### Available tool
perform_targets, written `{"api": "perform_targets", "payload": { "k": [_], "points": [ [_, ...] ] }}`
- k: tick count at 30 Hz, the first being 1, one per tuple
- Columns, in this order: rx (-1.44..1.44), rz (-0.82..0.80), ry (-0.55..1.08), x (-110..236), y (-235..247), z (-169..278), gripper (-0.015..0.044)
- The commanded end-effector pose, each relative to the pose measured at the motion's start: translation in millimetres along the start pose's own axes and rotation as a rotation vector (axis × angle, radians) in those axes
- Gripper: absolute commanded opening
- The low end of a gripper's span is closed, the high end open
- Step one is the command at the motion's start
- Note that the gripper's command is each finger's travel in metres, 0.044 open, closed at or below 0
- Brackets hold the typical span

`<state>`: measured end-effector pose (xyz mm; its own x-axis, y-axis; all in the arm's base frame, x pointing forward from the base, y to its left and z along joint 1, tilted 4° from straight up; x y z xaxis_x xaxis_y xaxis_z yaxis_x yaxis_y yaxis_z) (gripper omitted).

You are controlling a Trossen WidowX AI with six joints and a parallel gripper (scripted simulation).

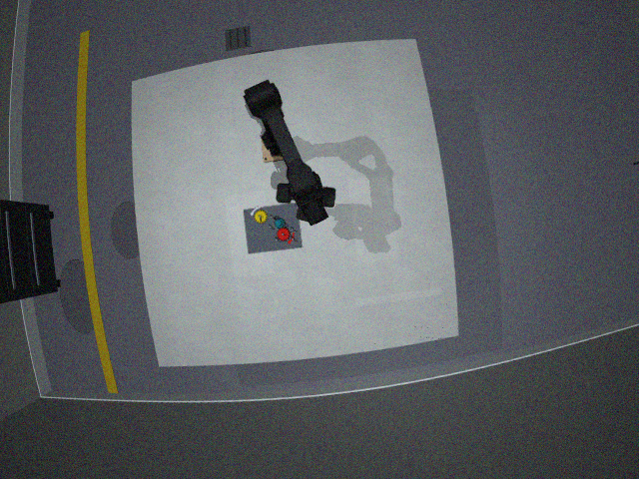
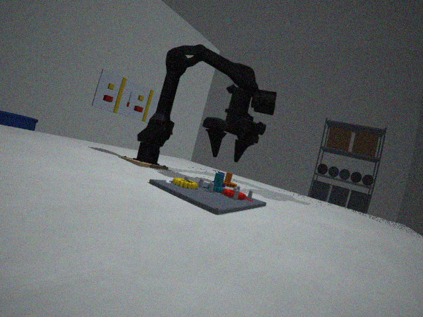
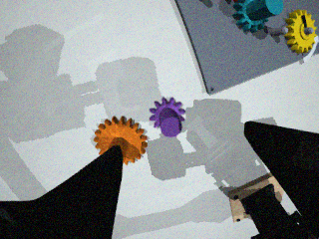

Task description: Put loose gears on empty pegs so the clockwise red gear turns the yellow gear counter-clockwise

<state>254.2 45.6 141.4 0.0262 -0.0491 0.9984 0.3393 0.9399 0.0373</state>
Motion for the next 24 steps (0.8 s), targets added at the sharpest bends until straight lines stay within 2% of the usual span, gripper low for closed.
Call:
{"api": "perform_targets", "payload": {
  "k": [1,24],
  "points": [
    [0.064,-0.002,0.003,-1.5,5.6,7.2,0.044],
    [0.064,-0.002,0.003,-38.3,6.0,6.6,0.044]
  ]
}}
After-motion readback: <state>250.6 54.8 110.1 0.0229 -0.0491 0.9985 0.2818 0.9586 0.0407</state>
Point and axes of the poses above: the point midway between the two fingers, 35 mm back from their tips, its own x axis back along the fingers, its own y axis across the jaws, z = x × y, the point moved 4 cm from there along x, back along the fingers, and after that the axes turned 3 degrees about x, right-handed, at the moved point
